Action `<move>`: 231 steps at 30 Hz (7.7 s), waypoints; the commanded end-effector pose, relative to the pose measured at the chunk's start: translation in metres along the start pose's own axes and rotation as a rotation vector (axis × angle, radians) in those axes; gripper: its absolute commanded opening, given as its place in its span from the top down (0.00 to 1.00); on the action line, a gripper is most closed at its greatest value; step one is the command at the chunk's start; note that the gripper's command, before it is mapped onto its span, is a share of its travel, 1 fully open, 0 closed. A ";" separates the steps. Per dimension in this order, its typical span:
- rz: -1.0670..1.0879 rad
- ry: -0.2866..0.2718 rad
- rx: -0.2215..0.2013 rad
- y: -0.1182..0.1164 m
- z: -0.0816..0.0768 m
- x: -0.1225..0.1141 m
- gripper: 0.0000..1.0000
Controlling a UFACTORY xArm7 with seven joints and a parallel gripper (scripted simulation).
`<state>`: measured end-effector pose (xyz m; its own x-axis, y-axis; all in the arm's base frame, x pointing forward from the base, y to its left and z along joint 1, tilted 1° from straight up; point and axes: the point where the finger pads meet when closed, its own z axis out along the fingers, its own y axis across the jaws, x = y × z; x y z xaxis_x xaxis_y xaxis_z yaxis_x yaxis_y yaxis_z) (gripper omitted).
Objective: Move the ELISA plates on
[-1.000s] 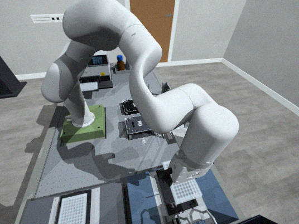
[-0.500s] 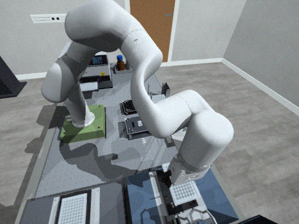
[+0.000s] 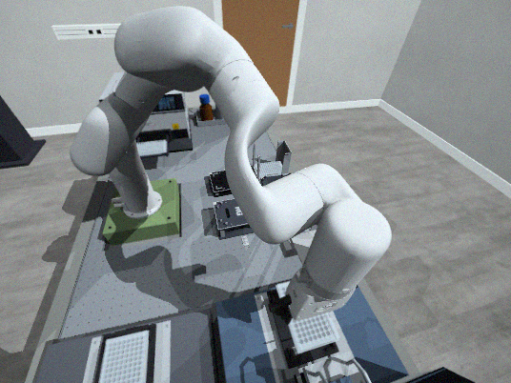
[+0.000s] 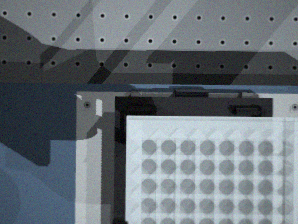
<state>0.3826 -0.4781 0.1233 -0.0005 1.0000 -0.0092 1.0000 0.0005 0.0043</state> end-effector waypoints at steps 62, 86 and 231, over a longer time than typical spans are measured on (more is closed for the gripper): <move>0.000 -0.004 -0.003 0.001 0.042 -0.001 1.00; 0.000 -0.004 -0.003 0.001 0.041 -0.001 1.00; 0.000 -0.004 -0.003 0.000 -0.037 -0.001 0.00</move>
<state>0.3824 -0.4776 0.1540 -0.0005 1.0000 -0.0089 1.0000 0.0006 0.0041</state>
